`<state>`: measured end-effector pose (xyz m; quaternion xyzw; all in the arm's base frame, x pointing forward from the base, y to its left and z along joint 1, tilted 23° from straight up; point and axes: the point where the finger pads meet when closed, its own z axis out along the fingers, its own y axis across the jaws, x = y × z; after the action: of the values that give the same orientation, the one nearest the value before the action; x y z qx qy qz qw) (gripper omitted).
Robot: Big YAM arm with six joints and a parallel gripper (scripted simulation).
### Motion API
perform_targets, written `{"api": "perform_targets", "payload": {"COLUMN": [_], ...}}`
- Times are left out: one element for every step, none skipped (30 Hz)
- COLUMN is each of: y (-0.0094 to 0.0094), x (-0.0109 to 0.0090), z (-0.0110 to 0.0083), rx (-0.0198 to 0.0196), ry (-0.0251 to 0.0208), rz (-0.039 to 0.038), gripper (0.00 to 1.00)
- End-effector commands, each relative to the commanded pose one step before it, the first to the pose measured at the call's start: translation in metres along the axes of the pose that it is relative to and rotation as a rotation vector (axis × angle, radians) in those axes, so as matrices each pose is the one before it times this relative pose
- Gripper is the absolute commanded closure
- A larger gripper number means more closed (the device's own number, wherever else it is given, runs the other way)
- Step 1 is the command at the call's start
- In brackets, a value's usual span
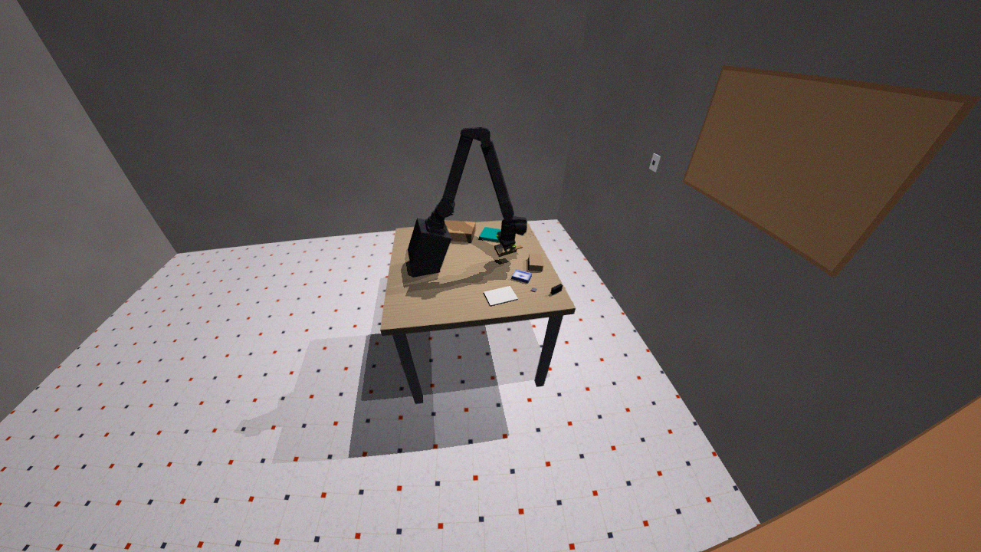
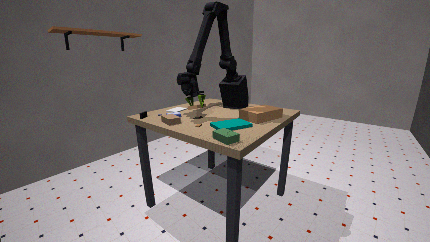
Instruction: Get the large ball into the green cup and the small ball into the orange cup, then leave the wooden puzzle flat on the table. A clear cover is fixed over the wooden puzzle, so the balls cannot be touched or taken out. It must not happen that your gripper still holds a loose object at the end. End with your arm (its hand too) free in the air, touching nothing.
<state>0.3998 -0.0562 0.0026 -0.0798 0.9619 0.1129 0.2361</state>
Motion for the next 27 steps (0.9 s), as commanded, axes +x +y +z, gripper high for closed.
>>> {"api": "perform_targets", "payload": {"y": [-0.00904,-0.00006,-0.00006,-0.00006,-0.00005,-0.00005,-0.00005,0.00001,0.00001,0.0,-0.00048,-0.00353,0.0,0.0,0.0006,0.00029,-0.00057,-0.00056,-0.00011,-0.0001,0.00005,0.00006,-0.00001,-0.00013,0.00738,0.00192,0.00017], "x": [-0.01026,0.00023,0.00023,0.00024,0.00024,0.00024,0.00025,0.00315,0.00159,0.00005,-0.00079,-0.00838,0.0,0.0,0.00208,0.00084,-0.00097,-0.00079,0.00023,0.00023,0.00056,0.00057,0.00039,0.00014,-0.00937,-0.00143,-0.00039], "z": [-0.01297,0.00001,0.00001,0.00001,0.00001,0.00001,0.0,0.00213,0.00106,0.00003,0.00021,-0.00025,0.0,0.0,0.0002,0.0003,0.00032,0.00032,0.00032,0.00031,0.00031,0.0003,0.00028,0.00026,-0.00354,0.00014,-0.00009], "rx": [0.02043,-0.00417,-0.00415,-0.00415,-0.00418,-0.00423,-0.00428,-0.00759,-0.00316,-0.00005,-0.00008,0.00461,0.0,0.0,-0.00534,-0.00349,0.00011,0.00044,-0.00123,-0.00118,-0.00134,-0.00128,-0.00094,-0.00039,0.01251,0.00961,0.0116], "ry": [-0.08586,-0.01656,-0.0166,-0.01662,-0.01663,-0.01664,-0.01664,-0.00931,-0.00199,0.00011,-0.00065,-0.01166,0.0,0.0,0.01323,0.00484,-0.00283,-0.00263,0.00116,0.0011,0.00154,0.00145,0.00077,-0.00016,0.00066,0.01073,0.01138], "rz": [-0.02646,-0.0017,-0.00171,-0.00171,-0.00171,-0.00171,-0.00171,0.0033,0.0037,0.00041,-0.00117,-0.0079,0.0,0.0,0.00758,0.0026,-0.00171,-0.0015,0.001,0.00091,0.00119,0.00104,0.00065,0.00011,-0.0092,0.00059,0.00007], "gripper": [0.31,0.31,0.31,0.31,0.31,0.31,0.31,0.31,0.31,0.31,0.31,0.31,0.31,0.31,0.31,0.31,0.31,0.31,0.31,0.31,0.31,0.31,0.31,0.31,0.31,0.31,0.31]}}
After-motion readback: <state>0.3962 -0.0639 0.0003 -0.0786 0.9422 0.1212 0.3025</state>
